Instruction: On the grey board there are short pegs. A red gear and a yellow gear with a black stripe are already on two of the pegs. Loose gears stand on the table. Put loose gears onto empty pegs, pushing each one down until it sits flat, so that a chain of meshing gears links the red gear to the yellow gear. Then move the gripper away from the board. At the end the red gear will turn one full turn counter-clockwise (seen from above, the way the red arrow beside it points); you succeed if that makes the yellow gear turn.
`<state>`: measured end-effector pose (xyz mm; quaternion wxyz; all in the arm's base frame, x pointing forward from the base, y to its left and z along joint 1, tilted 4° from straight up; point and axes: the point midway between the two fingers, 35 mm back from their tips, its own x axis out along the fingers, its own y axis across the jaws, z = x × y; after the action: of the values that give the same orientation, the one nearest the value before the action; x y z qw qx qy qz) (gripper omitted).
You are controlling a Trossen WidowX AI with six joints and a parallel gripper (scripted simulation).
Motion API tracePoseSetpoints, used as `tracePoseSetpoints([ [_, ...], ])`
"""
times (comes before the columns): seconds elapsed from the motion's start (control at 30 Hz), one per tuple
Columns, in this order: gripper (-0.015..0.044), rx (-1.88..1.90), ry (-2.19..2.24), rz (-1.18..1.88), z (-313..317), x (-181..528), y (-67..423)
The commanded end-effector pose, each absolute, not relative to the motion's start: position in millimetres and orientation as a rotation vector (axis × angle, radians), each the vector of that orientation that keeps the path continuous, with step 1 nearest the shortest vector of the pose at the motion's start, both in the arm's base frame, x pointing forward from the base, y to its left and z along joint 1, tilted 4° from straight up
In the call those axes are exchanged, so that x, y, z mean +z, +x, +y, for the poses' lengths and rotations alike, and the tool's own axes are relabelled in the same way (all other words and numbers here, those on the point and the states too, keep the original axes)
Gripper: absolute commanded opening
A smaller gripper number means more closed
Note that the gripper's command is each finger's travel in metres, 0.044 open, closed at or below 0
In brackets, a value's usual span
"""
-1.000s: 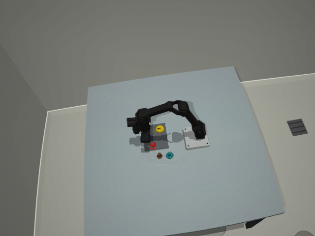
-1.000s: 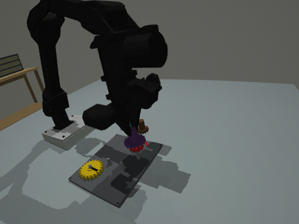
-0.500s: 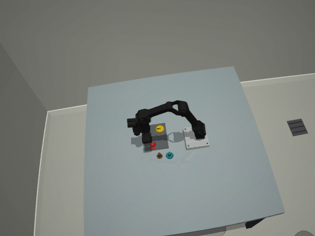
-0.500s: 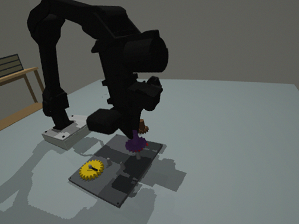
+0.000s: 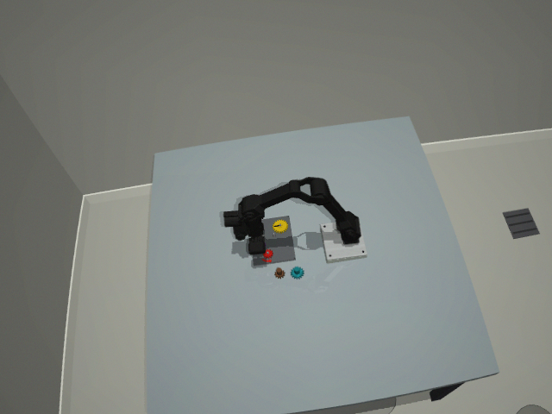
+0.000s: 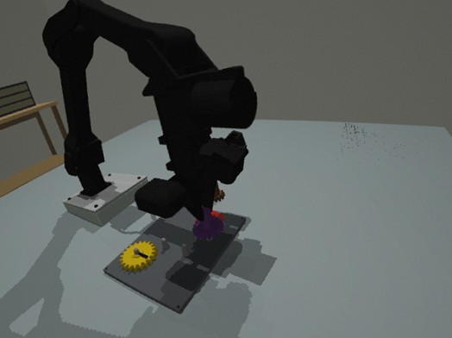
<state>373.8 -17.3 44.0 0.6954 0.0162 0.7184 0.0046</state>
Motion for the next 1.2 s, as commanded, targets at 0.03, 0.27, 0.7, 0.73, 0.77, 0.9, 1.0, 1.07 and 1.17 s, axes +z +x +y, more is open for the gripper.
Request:
tracePoseSetpoints([
  [0.03, 0.0, -0.062, 0.103, 1.608, -16.8, 35.3, 371.7],
  [0.27, 0.0, -0.175, 0.211, 1.603, -17.1, 31.1, 370.8],
  [0.7, 0.0, -0.078, 0.118, 1.608, -16.7, 30.2, 371.7],
  [0.73, 0.0, -0.058, 0.099, 1.609, -16.5, 30.3, 371.5],
  [0.77, 0.0, -0.037, 0.08, 1.609, -16.5, 30.3, 371.4],
  [0.9, 0.0, 0.036, 0.009, 1.608, -16.6, 29.8, 370.7],
  [1.0, 0.0, 0.077, -0.031, 1.607, -17.0, 29.0, 370.5],
  [1.07, 0.0, 0.101, -0.054, 1.606, -17.5, 28.8, 370.6],
  [1.17, 0.0, 0.11, -0.063, 1.605, -17.7, 28.4, 371.1],
])
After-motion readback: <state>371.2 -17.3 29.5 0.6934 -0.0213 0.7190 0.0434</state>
